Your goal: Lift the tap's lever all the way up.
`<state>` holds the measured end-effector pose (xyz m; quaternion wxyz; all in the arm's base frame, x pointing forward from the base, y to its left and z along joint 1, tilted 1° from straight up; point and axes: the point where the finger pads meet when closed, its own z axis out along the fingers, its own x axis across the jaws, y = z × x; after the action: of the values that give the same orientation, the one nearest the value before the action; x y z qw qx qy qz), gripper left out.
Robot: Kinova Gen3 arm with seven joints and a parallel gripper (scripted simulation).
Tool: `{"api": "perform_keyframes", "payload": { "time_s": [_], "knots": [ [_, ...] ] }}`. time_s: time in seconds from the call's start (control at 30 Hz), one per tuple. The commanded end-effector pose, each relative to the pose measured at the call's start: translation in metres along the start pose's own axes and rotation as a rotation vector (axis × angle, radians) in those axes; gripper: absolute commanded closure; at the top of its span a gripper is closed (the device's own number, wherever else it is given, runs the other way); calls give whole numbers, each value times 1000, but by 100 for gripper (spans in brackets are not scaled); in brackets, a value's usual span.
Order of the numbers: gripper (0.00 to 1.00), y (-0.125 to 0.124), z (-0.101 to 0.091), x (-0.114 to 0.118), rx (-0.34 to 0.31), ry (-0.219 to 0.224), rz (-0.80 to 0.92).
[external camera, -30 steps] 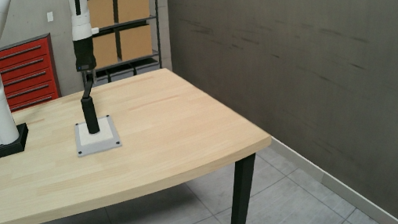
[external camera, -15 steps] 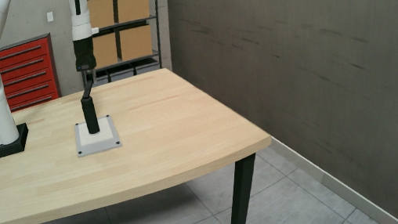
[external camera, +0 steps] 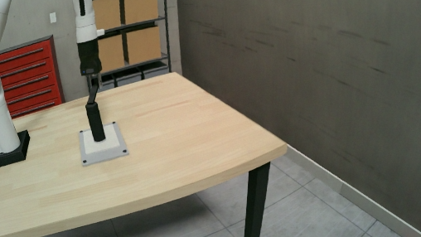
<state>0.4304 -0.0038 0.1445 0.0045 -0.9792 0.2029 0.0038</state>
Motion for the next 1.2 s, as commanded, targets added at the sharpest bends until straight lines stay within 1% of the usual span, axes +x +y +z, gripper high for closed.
{"api": "perform_keyframes", "payload": {
  "time_s": [0.0,0.17,0.2,1.17],
  "knots": [
    [100,0,-1,0,1,2,0],
    [100,0,-1,0,1,2,0],
    [0,0,-1,0,1,2,0],
    [0,0,-1,0,1,2,0]
  ]
}}
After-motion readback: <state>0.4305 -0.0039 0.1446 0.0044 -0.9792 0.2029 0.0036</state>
